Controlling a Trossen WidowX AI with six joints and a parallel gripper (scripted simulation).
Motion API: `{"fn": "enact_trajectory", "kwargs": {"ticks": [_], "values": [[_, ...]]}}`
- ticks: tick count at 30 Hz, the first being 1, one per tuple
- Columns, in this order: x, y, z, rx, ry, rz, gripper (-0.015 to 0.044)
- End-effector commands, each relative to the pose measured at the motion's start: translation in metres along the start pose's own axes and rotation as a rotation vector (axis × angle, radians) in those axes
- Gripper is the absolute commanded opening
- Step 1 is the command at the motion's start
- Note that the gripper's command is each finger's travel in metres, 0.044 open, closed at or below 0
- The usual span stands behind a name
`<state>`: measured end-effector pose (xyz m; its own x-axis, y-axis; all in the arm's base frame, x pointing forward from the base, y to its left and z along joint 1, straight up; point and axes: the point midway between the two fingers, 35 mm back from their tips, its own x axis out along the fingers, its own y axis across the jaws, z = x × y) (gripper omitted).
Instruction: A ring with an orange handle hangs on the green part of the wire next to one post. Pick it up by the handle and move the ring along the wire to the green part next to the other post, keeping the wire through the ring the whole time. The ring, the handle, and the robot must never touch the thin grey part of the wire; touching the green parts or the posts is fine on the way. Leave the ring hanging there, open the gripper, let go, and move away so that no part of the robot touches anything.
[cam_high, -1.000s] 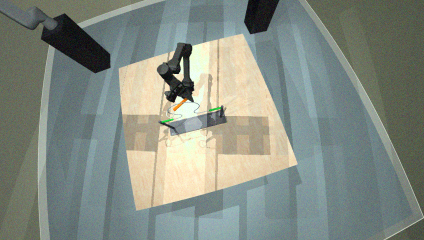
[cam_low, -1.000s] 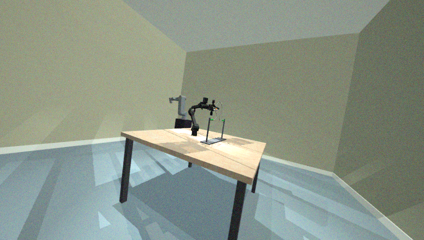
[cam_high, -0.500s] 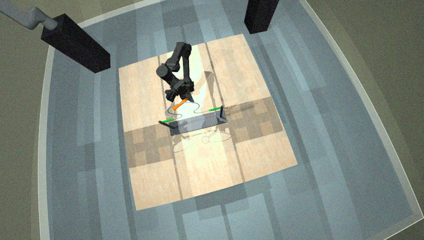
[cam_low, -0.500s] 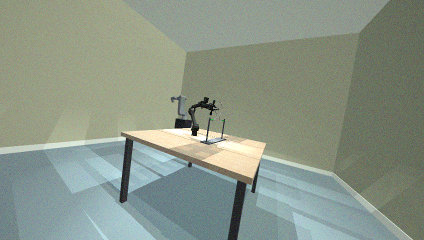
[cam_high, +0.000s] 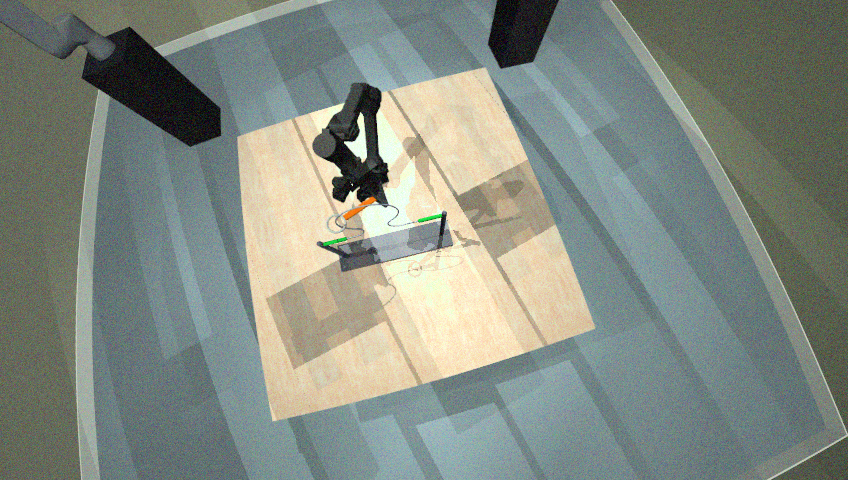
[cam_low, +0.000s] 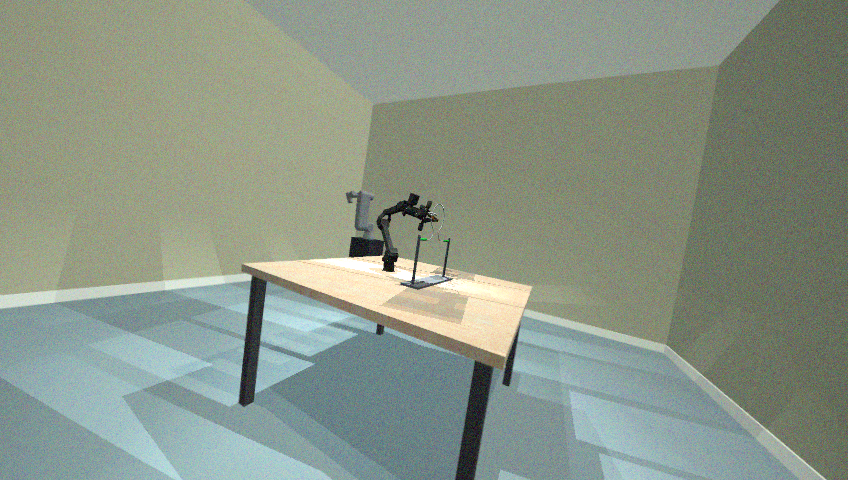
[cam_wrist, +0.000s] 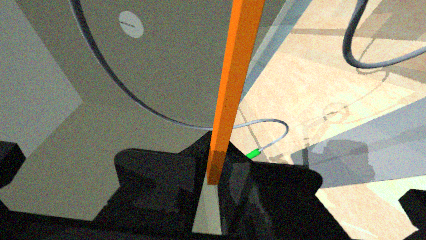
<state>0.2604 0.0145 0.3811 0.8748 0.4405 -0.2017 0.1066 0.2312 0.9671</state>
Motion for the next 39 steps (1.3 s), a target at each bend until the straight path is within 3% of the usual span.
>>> {"fn": "enact_trajectory", "kwargs": {"ticks": [1,39], "values": [[0.001,0.000,0.000,-0.040,-0.005,-0.021,-0.0150],[0.000,-0.018,0.005,-0.451,-0.063,-0.265,-0.0150]]}}
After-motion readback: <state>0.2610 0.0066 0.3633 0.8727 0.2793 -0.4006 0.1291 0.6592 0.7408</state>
